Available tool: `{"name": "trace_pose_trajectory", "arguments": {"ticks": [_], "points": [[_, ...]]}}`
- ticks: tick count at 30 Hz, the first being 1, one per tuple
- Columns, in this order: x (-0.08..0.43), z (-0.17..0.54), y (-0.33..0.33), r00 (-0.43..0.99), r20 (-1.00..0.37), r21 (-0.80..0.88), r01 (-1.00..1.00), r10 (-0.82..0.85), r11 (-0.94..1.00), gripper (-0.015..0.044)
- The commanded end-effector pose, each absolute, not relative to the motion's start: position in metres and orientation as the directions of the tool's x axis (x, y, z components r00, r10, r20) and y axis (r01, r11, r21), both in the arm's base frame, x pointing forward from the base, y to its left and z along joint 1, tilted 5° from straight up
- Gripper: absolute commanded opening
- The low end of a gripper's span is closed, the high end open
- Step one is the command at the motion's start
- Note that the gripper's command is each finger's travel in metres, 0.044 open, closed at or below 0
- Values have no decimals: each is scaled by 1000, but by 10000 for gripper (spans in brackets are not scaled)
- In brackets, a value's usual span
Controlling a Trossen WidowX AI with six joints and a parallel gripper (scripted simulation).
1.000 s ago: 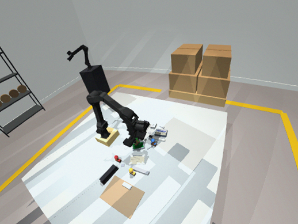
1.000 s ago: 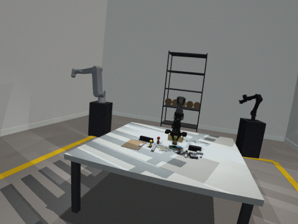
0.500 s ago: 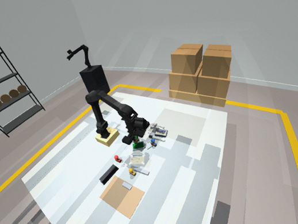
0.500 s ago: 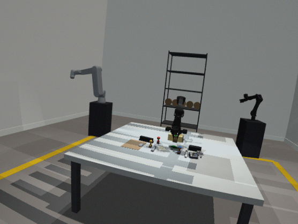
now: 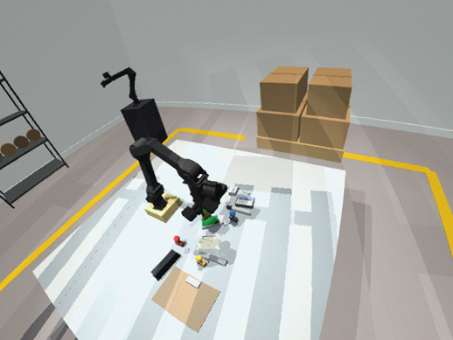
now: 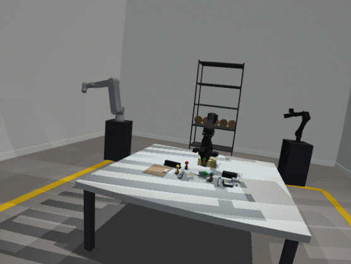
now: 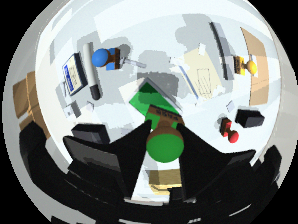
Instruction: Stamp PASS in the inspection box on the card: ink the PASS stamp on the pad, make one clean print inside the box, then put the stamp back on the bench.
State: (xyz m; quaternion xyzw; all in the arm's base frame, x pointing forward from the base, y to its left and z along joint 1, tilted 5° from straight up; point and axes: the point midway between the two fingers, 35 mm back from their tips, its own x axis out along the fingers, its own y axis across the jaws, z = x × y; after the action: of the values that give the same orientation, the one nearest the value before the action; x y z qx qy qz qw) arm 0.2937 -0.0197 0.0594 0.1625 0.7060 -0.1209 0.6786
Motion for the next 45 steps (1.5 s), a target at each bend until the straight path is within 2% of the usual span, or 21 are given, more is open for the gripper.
{"name": "trace_pose_trajectory", "arguments": {"ticks": [1, 15, 27, 45], "points": [[298, 59, -33, -26, -998, 37, 531, 60, 846, 0], [306, 57, -73, -24, -998, 6, 864, 54, 504, 0], [308, 55, -108, -24, -998, -17, 990, 50, 138, 0], [308, 45, -108, -25, -998, -18, 991, 50, 133, 0]]}}
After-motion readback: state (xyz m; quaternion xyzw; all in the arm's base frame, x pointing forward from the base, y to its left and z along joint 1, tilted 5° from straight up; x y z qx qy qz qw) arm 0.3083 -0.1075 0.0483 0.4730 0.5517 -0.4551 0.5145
